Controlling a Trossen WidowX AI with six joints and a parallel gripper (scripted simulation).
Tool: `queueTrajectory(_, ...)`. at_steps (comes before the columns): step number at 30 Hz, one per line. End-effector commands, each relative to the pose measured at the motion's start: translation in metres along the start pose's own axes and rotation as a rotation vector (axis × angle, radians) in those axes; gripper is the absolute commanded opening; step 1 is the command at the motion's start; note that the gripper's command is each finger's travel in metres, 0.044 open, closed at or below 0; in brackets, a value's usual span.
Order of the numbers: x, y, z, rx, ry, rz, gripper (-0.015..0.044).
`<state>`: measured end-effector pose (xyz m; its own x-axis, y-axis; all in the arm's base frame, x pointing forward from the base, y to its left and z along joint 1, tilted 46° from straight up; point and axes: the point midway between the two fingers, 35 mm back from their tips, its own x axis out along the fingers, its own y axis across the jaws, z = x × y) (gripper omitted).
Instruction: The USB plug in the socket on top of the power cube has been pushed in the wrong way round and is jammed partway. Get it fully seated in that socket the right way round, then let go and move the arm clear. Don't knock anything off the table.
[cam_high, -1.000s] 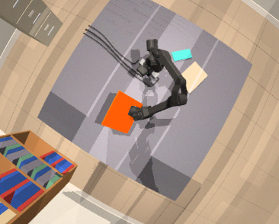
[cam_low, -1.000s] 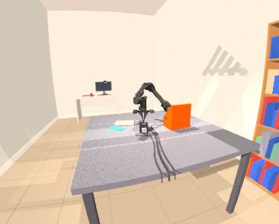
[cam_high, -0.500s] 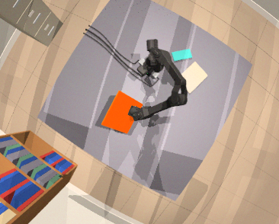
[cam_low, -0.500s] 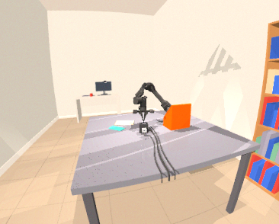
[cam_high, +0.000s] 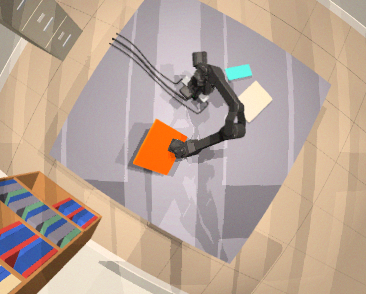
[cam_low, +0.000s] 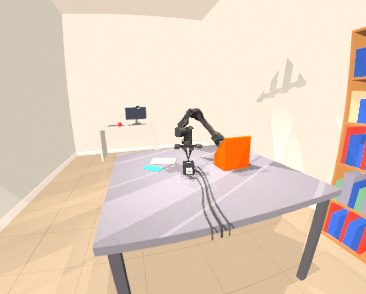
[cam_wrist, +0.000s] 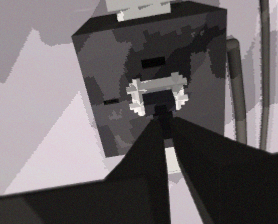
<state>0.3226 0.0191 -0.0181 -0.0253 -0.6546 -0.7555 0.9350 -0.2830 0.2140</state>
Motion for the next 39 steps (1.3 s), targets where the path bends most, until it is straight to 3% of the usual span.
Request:
queueTrajectory(1,0.0025,0.0,0.0013,-0.001,-0.005,-0.001,0.0)
queueTrajectory(25,0.0025,0.0,0.0013,-0.001,-0.005,-0.001,0.0)
queueTrajectory(29,0.0002,0.0001,-0.0003,0.001,0.001,0.002,0.0095)
queueTrajectory(39,0.0002,0.0001,-0.0003,0.001,0.001,0.002,0.0095)
